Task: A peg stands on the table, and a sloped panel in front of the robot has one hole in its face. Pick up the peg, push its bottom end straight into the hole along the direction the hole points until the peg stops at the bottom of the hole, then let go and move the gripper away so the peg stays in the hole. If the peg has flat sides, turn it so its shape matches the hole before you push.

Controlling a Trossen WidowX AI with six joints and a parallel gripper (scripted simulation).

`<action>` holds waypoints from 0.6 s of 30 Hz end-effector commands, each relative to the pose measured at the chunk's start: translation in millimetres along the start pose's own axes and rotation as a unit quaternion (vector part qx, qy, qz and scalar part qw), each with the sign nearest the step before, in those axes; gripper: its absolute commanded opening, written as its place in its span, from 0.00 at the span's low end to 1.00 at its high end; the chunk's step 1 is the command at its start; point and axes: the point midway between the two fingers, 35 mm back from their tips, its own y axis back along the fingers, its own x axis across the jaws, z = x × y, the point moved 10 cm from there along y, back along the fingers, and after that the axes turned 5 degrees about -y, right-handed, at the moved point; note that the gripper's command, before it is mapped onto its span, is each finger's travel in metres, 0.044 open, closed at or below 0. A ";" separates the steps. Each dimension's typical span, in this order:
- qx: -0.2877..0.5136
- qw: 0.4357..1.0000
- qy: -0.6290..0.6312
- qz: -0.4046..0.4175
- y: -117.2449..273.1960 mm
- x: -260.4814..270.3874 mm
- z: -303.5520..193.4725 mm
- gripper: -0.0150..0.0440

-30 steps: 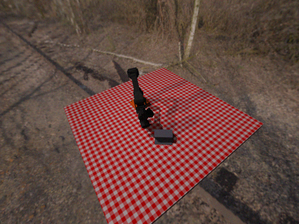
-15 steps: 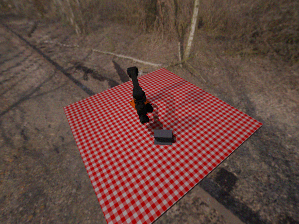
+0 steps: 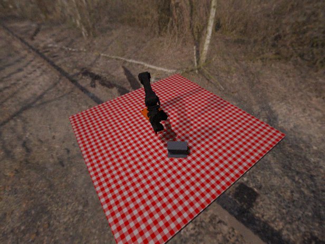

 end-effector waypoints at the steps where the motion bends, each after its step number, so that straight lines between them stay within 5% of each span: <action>1: 0.009 1.000 0.018 -0.006 -1.8 0.4 5.4 0.25; 18: 0.050 0.994 0.089 -0.039 -9.9 1.0 29.7 0.25</action>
